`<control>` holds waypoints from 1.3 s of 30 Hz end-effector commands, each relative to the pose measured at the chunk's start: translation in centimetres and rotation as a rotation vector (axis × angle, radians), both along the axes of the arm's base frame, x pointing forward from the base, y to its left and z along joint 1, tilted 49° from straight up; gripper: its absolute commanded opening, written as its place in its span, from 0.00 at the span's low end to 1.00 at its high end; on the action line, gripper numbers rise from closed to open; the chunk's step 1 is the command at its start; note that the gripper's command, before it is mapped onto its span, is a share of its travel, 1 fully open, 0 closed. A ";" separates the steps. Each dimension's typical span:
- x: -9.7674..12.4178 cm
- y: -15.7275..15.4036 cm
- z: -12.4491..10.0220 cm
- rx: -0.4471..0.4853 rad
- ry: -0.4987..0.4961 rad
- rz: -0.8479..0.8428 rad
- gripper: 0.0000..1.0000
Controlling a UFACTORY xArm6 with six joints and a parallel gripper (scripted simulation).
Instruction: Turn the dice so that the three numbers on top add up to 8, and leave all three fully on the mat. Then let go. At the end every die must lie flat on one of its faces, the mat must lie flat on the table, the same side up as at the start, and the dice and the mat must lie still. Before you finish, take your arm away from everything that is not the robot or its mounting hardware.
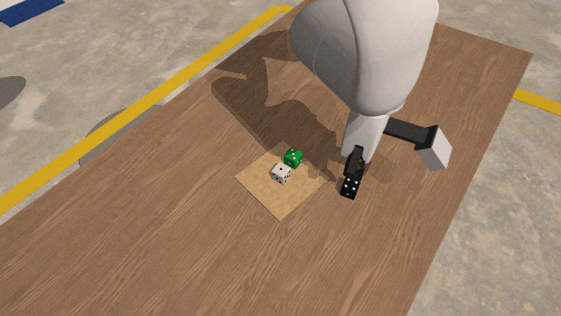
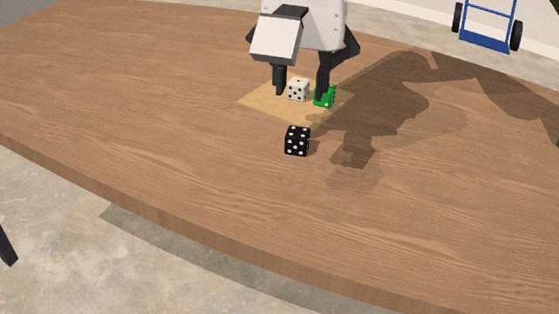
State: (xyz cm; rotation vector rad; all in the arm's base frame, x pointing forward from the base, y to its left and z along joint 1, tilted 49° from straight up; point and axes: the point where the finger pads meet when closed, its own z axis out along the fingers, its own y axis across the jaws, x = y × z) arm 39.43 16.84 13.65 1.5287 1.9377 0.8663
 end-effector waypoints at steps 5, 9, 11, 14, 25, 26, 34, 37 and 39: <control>0.0 0.0 0.1 0.001 -0.001 0.000 0.47; 0.0 0.0 0.0 0.001 -0.001 0.001 0.47; 0.1 0.0 0.0 0.001 -0.001 0.001 0.47; 0.2 0.1 -0.1 0.001 -0.001 0.001 0.47; 0.8 0.2 -0.7 0.001 -0.001 0.001 0.47; 0.9 0.2 -0.8 0.001 -0.001 0.001 0.47; 1.6 0.3 -1.4 0.001 -0.001 0.001 0.47; 1.9 0.4 -1.7 0.001 -0.001 0.001 0.47; 2.2 0.5 -1.9 0.001 -0.001 0.001 0.47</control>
